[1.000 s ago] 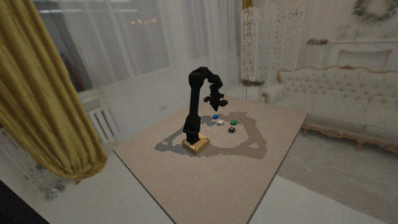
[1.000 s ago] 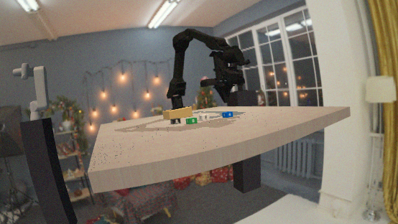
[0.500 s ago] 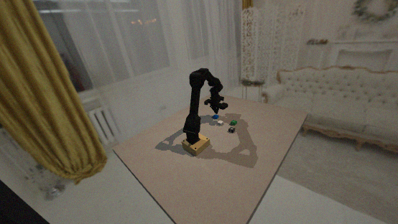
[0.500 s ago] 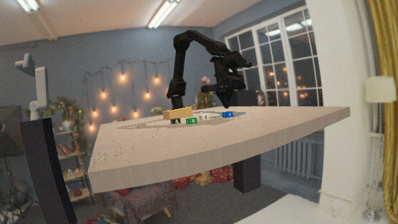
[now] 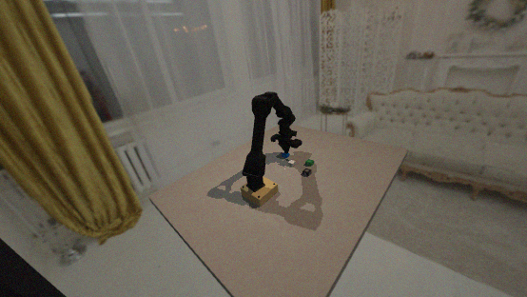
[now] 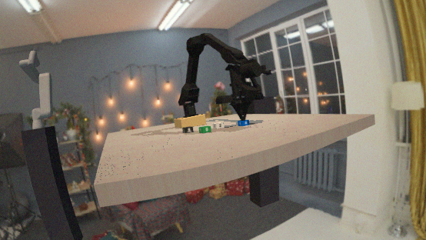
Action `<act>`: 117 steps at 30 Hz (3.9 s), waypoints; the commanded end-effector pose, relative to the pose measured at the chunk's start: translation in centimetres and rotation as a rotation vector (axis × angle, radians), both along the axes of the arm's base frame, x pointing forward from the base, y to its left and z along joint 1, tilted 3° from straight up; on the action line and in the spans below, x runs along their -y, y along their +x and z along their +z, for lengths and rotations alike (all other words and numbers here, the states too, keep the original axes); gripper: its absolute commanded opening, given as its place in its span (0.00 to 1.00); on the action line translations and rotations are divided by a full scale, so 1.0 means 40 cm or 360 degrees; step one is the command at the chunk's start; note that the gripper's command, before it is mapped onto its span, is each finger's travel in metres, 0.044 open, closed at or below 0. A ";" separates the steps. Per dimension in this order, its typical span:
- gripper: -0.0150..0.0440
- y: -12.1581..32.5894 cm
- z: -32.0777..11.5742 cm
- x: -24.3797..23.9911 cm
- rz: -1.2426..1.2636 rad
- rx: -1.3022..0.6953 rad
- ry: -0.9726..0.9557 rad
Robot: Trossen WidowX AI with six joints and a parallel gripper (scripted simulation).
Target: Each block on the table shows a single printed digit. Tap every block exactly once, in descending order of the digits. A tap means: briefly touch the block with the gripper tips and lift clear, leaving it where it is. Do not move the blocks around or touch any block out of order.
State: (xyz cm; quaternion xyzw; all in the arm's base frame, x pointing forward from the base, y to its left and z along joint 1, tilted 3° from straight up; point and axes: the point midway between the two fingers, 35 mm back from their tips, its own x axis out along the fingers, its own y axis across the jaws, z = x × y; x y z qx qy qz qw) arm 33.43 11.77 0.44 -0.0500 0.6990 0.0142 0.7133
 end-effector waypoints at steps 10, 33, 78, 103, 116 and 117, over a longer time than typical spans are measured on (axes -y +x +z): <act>0.29 -0.003 0.073 -0.005 0.0004 -0.0012 0.0002; 0.29 -0.104 0.277 0.205 0.0003 -0.0017 -0.0009; 0.29 -0.102 0.074 0.216 0.0003 -0.0017 -0.0009; 0.29 0.043 0.290 0.360 0.0003 -0.0010 -0.0017; 0.29 0.045 0.088 0.372 0.0003 -0.0010 -0.0017; 0.29 0.045 0.088 0.372 0.0003 -0.0010 -0.0017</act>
